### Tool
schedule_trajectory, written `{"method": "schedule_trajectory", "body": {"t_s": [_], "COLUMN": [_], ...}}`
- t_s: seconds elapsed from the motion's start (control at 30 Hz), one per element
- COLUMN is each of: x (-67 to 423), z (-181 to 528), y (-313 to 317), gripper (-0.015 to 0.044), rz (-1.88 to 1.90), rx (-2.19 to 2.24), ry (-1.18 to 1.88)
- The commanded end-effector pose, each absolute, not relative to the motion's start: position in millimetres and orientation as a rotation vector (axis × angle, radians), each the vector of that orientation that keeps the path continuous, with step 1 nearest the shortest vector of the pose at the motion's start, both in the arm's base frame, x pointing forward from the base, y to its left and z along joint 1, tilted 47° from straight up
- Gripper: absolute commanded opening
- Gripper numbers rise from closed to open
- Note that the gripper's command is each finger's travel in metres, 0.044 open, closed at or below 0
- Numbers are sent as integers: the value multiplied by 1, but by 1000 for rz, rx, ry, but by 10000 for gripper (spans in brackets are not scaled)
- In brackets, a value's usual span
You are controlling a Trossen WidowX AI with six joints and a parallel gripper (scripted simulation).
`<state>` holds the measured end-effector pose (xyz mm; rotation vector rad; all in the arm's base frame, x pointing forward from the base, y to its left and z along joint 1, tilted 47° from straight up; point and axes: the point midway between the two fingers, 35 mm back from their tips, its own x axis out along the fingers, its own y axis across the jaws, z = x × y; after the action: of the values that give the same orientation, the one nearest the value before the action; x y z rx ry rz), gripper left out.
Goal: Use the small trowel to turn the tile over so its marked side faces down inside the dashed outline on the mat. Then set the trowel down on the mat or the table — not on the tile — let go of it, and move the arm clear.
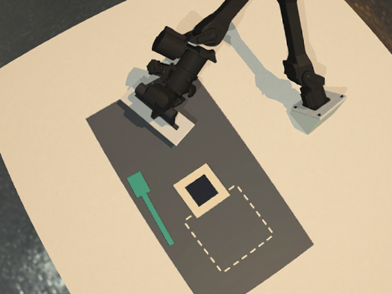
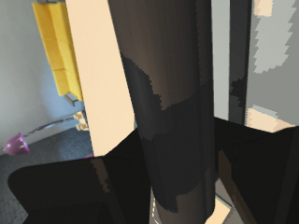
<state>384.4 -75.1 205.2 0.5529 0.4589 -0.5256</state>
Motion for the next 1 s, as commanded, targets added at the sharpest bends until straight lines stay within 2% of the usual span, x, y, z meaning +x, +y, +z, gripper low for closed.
{"method": "schedule_trajectory", "body": {"t_s": [0.0, 0.63, 0.97], "x": [392, 410, 411], "z": [197, 161, 154], "y": [-64, -26, -31], "gripper": [0, 0, 0], "rz": [-527, -586, -588], "rx": [559, 616, 619], "ry": [429, 216, 208]}}
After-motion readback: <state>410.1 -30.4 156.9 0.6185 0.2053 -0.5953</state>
